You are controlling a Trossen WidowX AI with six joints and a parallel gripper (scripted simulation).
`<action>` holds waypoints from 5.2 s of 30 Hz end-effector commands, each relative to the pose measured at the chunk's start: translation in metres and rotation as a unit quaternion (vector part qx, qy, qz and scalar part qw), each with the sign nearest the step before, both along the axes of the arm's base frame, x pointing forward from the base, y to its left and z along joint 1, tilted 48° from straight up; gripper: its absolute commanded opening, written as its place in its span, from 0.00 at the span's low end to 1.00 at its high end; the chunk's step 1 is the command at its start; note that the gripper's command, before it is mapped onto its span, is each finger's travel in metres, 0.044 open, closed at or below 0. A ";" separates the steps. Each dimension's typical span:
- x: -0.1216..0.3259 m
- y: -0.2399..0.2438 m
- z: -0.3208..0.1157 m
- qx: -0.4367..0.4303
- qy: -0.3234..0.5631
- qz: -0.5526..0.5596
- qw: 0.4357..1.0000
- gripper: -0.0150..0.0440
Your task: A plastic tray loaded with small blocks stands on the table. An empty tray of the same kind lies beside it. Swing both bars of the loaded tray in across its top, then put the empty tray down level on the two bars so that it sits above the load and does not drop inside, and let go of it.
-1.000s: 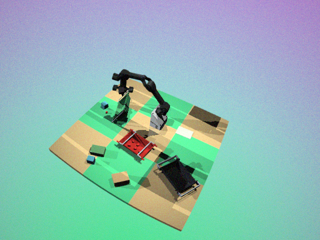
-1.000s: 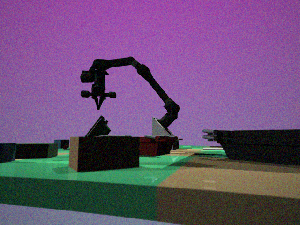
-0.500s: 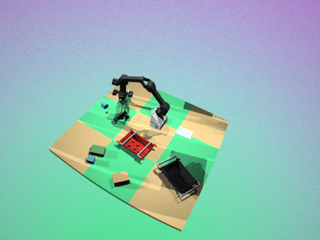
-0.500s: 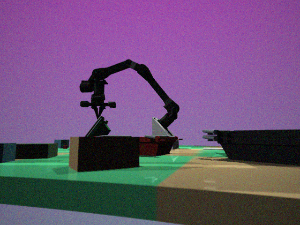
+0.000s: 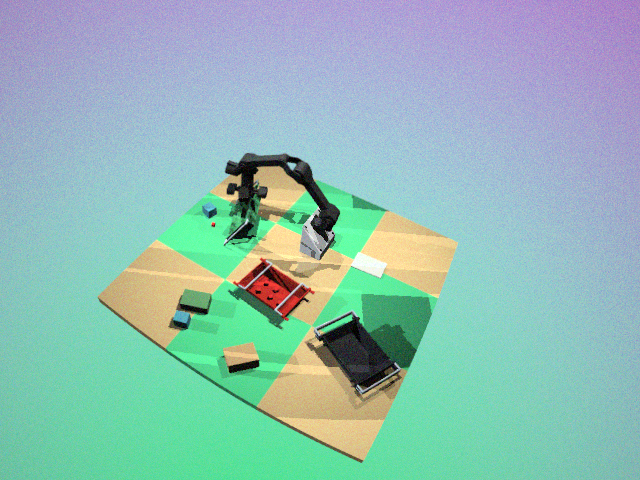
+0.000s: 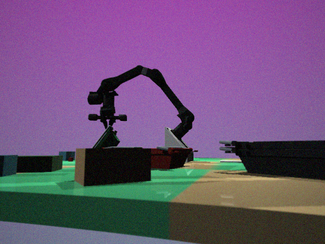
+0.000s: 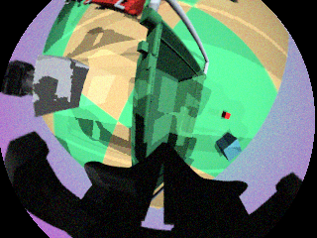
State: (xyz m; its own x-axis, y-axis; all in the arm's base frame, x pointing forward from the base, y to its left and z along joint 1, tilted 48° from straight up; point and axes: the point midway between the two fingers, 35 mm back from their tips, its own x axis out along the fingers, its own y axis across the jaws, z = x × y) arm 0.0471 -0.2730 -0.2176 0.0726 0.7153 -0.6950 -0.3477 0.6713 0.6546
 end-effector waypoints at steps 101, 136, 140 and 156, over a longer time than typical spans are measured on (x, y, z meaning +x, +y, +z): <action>-0.020 -0.022 0.074 0.009 0.002 -0.006 1.000 1.00; -0.042 0.160 0.027 0.005 0.002 -0.001 1.000 1.00; -0.041 0.174 0.016 0.005 0.002 -0.001 1.000 1.00; -0.040 0.183 0.009 0.005 0.002 -0.001 1.000 0.88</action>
